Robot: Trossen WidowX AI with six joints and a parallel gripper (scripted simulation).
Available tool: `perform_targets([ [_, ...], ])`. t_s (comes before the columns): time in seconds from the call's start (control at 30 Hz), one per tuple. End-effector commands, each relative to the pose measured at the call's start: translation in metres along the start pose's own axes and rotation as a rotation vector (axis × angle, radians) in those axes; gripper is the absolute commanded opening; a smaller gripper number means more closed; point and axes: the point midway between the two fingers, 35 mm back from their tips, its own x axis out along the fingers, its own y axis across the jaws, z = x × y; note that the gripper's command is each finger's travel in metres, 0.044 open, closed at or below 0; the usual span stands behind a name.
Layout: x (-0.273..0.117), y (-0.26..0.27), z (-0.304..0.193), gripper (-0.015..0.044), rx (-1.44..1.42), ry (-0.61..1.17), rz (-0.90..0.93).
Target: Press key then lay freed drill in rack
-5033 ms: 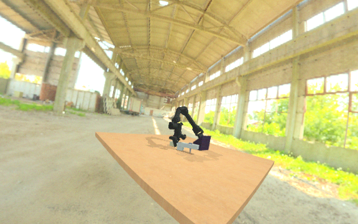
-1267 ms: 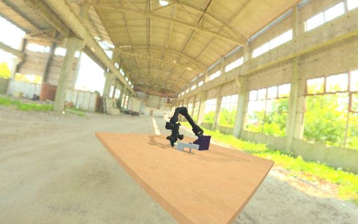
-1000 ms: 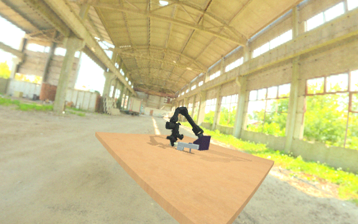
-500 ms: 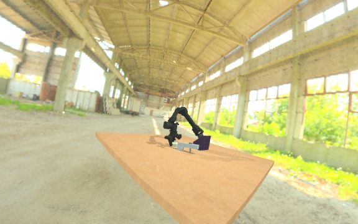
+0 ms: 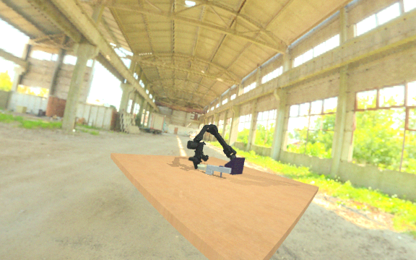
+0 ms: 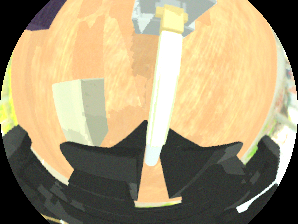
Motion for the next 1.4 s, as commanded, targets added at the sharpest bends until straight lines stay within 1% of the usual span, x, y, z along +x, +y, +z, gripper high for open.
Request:
perform_targets([
  [0.0, -0.001, -0.001, -0.006, 0.0, -0.003, 0.0, -0.004],
  [0.47, 0.0, -0.001, -0.027, 0.0, -0.003, 0.001, -0.004],
  [1.37, -0.016, 0.003, -0.026, 0.0, -0.003, 0.001, -0.004],
])
